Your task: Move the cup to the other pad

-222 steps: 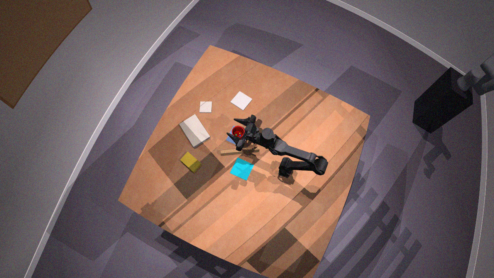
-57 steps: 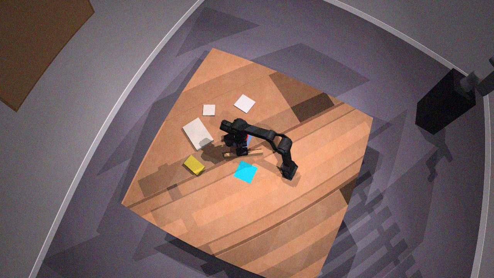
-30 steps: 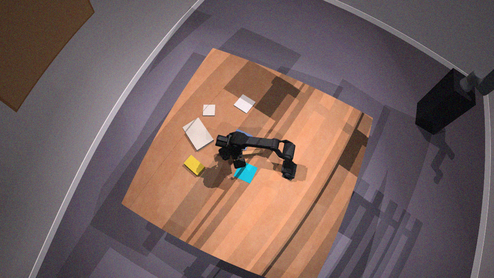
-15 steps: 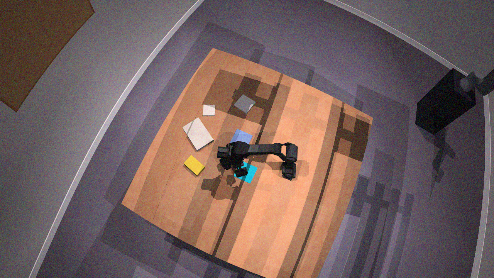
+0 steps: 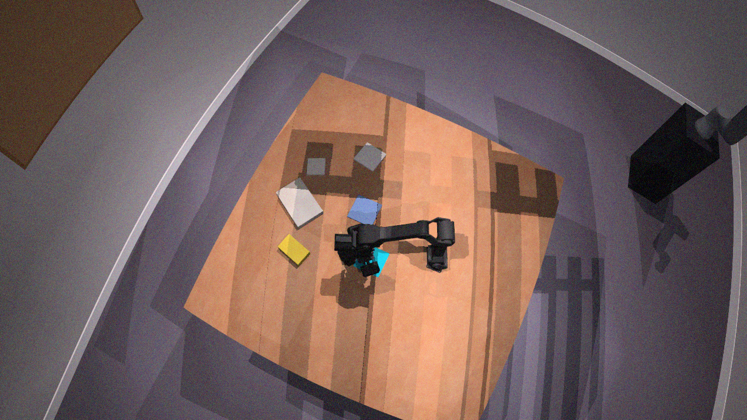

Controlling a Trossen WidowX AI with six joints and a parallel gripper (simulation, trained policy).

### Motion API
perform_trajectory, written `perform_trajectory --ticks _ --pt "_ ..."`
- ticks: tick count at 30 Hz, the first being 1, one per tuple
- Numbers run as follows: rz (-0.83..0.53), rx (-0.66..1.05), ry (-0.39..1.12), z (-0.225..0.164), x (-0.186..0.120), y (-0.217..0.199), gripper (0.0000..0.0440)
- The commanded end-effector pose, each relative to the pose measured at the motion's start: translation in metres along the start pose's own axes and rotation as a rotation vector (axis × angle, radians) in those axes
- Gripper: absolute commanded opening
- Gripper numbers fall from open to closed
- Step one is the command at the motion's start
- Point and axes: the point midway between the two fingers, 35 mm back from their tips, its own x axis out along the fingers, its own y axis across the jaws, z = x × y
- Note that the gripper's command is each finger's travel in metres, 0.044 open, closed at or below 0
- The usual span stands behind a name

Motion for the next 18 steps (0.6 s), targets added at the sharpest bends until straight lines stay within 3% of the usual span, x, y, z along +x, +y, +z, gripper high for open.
perform_trajectory --ticks 1,18 --pt "-0.008 0.007 -0.004 -0.003 0.004 0.004 0.0" --pt "-0.015 0.031 0.006 -0.025 0.038 0.028 0.0018"
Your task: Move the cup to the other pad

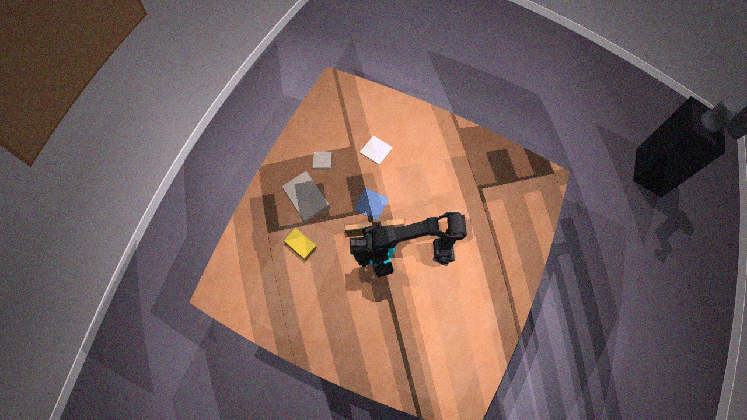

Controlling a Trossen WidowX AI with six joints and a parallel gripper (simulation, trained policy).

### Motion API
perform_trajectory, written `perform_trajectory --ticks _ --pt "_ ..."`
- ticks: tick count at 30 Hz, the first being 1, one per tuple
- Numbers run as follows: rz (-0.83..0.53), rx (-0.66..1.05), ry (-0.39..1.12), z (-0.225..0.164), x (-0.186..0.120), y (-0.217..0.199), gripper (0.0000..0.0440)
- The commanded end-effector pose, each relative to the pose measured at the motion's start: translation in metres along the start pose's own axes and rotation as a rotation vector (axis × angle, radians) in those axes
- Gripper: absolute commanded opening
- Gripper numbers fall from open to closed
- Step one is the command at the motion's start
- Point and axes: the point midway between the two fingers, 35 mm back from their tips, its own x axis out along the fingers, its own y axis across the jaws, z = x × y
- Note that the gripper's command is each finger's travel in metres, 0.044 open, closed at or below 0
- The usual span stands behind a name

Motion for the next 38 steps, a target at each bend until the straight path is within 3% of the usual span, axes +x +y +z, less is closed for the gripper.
perform_trajectory --ticks 1,5,9,26,38 --pt "-0.011 0.009 -0.013 -0.001 0.002 0.0 0.0024" --pt "-0.015 0.02 -0.025 -0.001 0.006 0.0 0.0054" --pt "-0.015 0.027 -0.063 0.001 0.001 -0.001 0.0115" --pt "0.011 0.019 -0.187 -0.004 -0.02 0.004 0.0176" --pt "0.013 0.033 -0.277 -0.007 -0.041 0.006 0.0257"
